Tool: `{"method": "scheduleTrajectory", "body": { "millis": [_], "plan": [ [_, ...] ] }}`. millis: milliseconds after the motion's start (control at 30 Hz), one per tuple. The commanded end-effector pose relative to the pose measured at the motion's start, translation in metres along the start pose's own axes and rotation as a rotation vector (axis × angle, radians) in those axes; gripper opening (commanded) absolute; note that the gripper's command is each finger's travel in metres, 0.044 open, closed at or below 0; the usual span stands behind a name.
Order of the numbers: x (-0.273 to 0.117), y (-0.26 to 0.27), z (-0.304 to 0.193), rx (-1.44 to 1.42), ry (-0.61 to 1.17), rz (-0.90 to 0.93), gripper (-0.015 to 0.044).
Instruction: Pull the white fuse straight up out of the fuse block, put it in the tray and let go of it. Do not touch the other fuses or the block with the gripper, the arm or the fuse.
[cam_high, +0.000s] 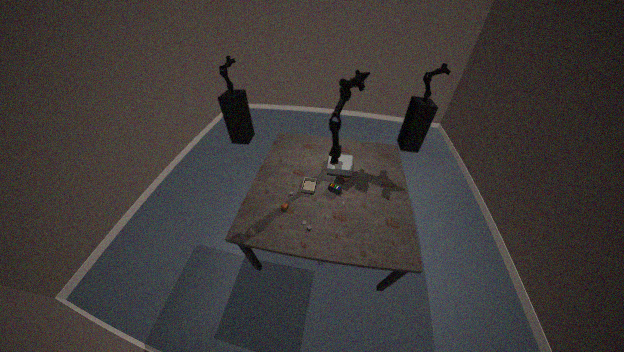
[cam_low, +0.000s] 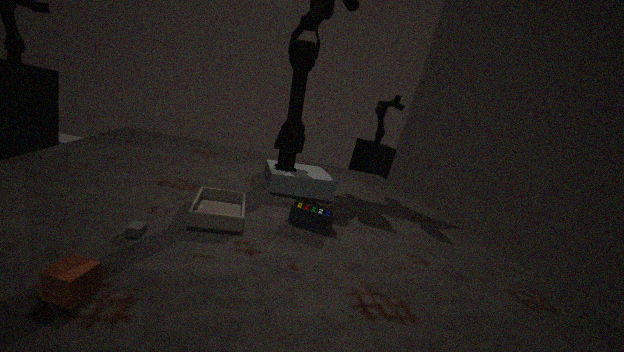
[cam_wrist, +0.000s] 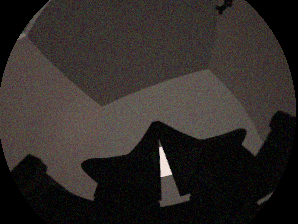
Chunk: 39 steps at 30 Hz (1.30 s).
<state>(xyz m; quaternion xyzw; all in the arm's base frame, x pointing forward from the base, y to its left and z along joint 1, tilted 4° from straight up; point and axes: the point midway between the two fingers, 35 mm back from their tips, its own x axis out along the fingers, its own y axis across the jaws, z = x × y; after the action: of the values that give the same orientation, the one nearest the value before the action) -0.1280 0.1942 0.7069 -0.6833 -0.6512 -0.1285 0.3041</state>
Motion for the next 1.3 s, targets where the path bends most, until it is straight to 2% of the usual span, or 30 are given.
{"method": "scheduleTrajectory", "body": {
  "millis": [0, 67, 333, 533, 733, 967, 1267],
  "plan": [
    [0.001, 0.000, 0.001, -0.011, 0.000, 0.001, 0.0026],
    [0.006, 0.000, 0.010, -0.099, 0.001, 0.008, 0.0061],
    [0.041, 0.017, 0.072, -0.619, -0.046, 0.054, 0.0061],
    [0.068, 0.051, 0.128, -0.979, -0.147, 0.081, 0.0061],
    [0.085, 0.108, 0.165, -1.237, -0.268, 0.131, 0.0061],
    [0.094, 0.169, 0.218, -1.526, -0.463, 0.107, 0.0061],
    [0.079, 0.290, 0.274, -1.830, -0.822, 0.029, 0.0061]
  ]
}}
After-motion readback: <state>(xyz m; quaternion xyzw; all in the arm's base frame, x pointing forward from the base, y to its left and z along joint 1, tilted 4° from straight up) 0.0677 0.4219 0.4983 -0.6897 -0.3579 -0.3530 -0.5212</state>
